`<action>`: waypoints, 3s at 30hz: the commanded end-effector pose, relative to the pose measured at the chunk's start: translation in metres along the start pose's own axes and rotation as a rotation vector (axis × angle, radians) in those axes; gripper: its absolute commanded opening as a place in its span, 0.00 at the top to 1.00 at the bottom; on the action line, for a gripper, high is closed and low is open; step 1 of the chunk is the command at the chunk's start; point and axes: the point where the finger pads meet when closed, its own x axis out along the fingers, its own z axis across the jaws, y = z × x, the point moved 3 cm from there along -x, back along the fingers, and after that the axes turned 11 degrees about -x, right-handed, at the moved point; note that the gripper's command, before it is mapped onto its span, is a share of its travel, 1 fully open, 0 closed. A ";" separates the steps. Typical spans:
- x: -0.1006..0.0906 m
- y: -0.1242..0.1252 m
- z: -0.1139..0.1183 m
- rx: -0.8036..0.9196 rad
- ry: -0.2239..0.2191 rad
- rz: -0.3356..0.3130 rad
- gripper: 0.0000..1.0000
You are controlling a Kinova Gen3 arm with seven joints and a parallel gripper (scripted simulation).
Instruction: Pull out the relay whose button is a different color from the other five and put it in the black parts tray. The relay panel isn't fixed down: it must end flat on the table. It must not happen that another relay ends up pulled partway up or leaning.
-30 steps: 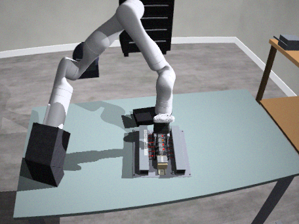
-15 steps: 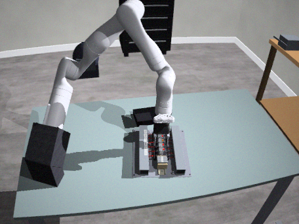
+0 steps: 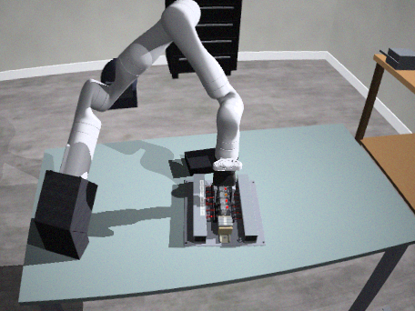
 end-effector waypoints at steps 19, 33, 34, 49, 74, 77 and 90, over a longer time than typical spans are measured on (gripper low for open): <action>-0.001 0.000 0.000 0.000 0.001 0.001 1.00; -0.001 0.000 0.000 0.000 0.001 0.001 1.00; -0.001 0.000 0.000 0.000 0.001 0.001 1.00; -0.001 0.000 0.000 0.000 0.001 0.001 1.00; -0.001 0.000 0.000 0.000 0.001 0.001 1.00; -0.001 0.000 0.000 0.000 0.001 0.001 1.00; -0.001 0.000 0.000 0.000 0.001 0.001 1.00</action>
